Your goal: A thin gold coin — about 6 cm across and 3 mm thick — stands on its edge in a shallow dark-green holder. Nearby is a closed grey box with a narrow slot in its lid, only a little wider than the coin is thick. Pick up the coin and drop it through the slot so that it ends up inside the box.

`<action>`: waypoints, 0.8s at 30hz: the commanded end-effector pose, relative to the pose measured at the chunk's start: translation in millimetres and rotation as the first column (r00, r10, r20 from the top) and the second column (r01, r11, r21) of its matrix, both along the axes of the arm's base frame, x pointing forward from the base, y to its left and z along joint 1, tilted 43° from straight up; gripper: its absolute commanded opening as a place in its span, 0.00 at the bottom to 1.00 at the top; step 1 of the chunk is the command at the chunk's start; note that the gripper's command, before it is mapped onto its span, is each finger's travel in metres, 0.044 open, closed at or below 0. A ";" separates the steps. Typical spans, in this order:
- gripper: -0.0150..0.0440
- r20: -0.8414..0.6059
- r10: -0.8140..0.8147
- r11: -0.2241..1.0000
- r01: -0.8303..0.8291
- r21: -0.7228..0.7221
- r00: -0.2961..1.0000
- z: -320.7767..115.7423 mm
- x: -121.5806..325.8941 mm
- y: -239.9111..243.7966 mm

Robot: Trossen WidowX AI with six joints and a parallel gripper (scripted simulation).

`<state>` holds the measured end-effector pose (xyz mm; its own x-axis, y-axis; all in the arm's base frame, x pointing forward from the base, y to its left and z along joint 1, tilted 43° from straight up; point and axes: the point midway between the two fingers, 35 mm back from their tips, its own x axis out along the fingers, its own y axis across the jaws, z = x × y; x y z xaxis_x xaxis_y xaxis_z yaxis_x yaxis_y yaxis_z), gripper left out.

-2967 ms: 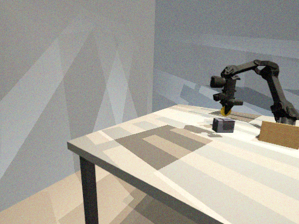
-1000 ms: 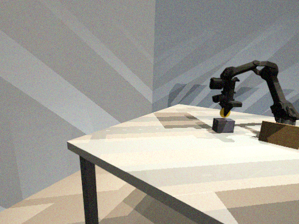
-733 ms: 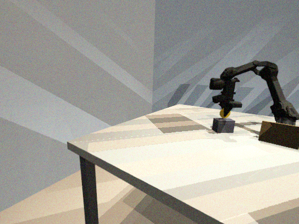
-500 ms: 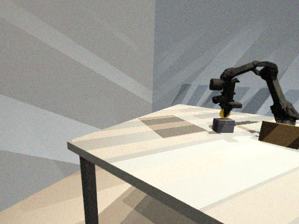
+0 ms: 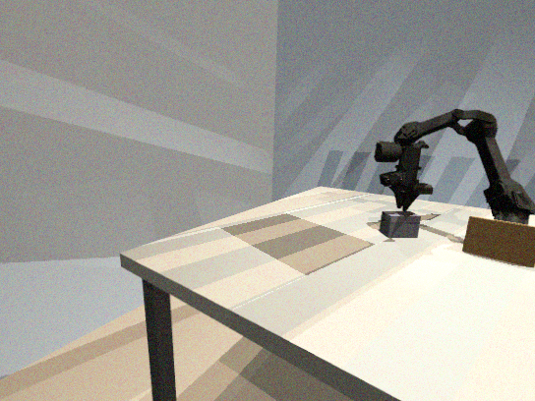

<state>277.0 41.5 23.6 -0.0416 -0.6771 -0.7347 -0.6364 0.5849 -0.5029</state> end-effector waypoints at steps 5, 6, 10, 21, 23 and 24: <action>0.53 0.000 0.000 1.000 0.000 0.000 1.000 0.2 0.1 0.2; 0.57 0.000 0.000 1.000 0.000 0.000 1.000 0.7 0.1 0.7; 0.75 0.000 0.000 1.000 0.000 0.000 1.000 11.0 0.7 10.2; 1.00 -0.008 0.003 1.000 -0.003 -0.009 1.000 46.4 -2.2 40.8; 1.00 -0.008 0.003 1.000 -0.003 -0.009 1.000 46.4 -2.2 40.8; 1.00 -0.008 0.003 1.000 -0.003 -0.009 1.000 46.4 -2.2 40.8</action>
<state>275.6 78.6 64.4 -0.0383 -0.6843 -0.7282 -0.6465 0.5726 -0.5041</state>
